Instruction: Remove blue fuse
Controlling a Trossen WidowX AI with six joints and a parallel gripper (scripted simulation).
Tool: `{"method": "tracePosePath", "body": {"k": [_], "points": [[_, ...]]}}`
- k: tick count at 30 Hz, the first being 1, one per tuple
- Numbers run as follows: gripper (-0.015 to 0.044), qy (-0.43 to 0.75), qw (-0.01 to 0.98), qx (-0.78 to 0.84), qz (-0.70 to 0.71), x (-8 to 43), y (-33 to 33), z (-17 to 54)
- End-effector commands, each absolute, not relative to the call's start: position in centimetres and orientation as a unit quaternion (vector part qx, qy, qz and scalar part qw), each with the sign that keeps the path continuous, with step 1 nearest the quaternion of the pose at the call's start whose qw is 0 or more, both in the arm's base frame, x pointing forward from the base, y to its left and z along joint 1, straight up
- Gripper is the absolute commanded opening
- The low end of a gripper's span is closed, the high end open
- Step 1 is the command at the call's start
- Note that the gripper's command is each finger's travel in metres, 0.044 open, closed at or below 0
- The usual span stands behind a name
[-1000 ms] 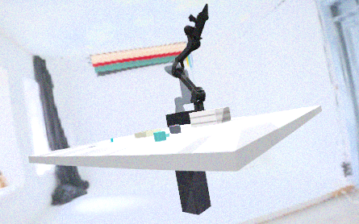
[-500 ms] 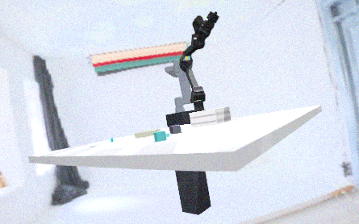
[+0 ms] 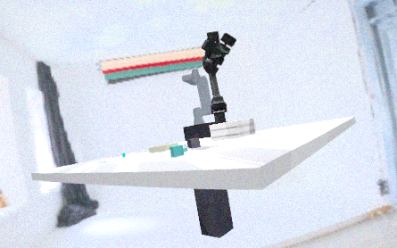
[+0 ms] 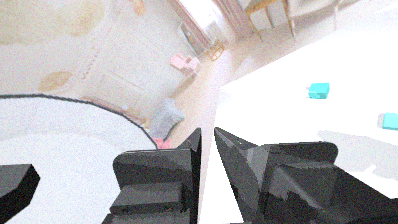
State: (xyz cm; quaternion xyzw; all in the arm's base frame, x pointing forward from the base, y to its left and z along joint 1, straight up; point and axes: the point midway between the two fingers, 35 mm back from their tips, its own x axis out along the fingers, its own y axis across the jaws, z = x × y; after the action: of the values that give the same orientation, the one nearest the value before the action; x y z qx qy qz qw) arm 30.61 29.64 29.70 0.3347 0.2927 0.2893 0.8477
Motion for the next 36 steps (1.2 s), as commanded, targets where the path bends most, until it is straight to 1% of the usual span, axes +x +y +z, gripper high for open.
{"method": "tracePosePath", "body": {"k": [1,6,10,16,20,36], "points": [[0.0071,0.358,0.858,0.311,0.198,33.7,26.8,23.9],[0.0071,0.441,0.847,0.285,0.082,35.9,22.0,17.1],[0.0071,0.508,0.819,0.267,-0.013,36.3,17.5,12.0],[0.0071,0.606,0.741,0.245,-0.153,34.6,10.3,5.4],[0.0071,0.653,0.686,0.236,-0.218,32.4,6.3,2.8],[0.0071,0.659,0.678,0.235,-0.225,32.1,5.7,1.9]]}}
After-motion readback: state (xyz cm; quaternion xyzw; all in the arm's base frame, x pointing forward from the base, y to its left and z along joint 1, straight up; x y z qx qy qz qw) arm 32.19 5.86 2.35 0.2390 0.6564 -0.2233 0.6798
